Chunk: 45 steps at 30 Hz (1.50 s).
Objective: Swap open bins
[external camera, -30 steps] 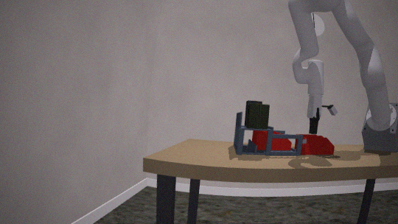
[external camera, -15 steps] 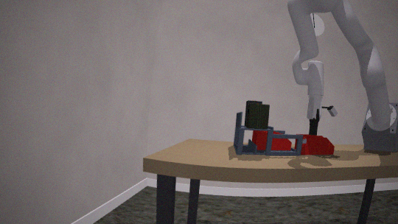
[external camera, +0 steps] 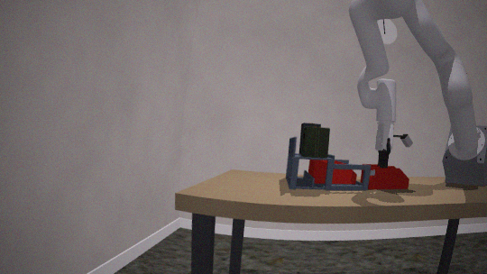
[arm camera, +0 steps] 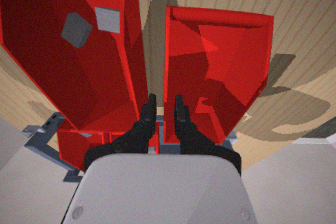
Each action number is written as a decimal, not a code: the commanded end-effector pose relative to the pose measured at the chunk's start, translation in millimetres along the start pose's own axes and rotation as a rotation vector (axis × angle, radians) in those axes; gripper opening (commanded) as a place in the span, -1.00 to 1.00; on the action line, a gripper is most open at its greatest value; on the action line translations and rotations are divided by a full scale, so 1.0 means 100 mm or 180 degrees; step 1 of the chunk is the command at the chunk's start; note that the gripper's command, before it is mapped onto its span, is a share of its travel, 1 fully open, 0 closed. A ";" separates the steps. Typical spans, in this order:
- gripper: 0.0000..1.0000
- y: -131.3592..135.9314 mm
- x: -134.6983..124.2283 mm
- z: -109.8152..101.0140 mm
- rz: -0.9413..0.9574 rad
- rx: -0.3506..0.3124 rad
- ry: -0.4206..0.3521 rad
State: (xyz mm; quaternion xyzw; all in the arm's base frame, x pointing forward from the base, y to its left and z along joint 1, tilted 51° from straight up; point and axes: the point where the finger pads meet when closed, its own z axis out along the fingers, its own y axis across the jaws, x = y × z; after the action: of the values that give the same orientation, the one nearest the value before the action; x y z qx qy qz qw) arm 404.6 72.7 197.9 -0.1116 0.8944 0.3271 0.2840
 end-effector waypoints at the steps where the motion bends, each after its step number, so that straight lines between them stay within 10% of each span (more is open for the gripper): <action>1: -0.49 0.00 0.00 0.07 -0.0001 0.0002 -0.0004; 34: -0.49 0.00 0.00 0.21 -0.0001 0.0002 -0.0004; 35: -1.00 0.00 0.00 0.21 -0.0001 0.0002 -0.0004; 45: -1.00 0.00 0.00 0.21 -0.0001 0.0002 -0.0004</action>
State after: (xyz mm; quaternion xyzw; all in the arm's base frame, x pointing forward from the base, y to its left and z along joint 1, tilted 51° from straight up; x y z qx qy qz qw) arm 413.7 86.1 185.0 -0.1115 0.8943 0.3271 0.2843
